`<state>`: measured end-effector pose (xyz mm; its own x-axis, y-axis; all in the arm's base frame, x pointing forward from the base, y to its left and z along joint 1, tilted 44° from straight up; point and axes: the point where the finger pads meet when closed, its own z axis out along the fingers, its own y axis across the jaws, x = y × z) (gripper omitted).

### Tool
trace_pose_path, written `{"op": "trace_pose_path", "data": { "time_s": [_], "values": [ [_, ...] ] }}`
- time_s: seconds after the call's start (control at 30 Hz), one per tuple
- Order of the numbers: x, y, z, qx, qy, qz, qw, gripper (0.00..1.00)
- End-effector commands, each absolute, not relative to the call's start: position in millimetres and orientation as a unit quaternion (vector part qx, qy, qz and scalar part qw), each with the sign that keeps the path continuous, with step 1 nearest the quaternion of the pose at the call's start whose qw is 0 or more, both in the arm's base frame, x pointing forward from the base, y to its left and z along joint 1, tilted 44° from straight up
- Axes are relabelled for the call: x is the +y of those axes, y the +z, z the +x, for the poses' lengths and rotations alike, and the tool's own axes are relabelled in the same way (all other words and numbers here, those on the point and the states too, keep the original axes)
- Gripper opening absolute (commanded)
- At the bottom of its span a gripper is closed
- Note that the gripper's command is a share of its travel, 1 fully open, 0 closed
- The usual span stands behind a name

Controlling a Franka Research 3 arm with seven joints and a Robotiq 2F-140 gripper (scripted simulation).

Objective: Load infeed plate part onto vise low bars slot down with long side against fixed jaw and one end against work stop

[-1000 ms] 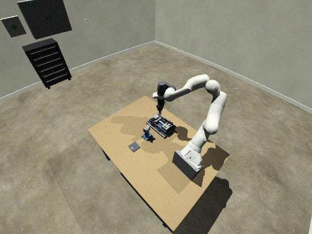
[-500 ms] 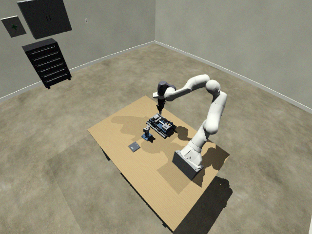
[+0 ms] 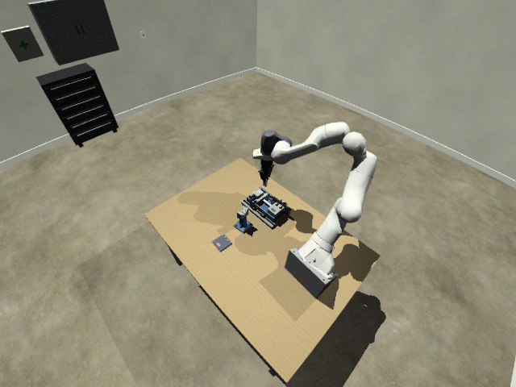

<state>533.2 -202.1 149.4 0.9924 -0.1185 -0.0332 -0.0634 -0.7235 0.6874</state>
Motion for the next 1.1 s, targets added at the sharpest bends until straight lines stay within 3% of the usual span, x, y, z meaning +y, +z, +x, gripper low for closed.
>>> {"op": "trace_pose_path", "data": {
  "time_s": [0.0,1.07],
  "values": [
    [-197,155,531,-0.048,-0.043,0.927,0.369,0.00],
    [-179,174,534,-0.048,-0.043,0.927,0.369,0.00]
  ]
}}
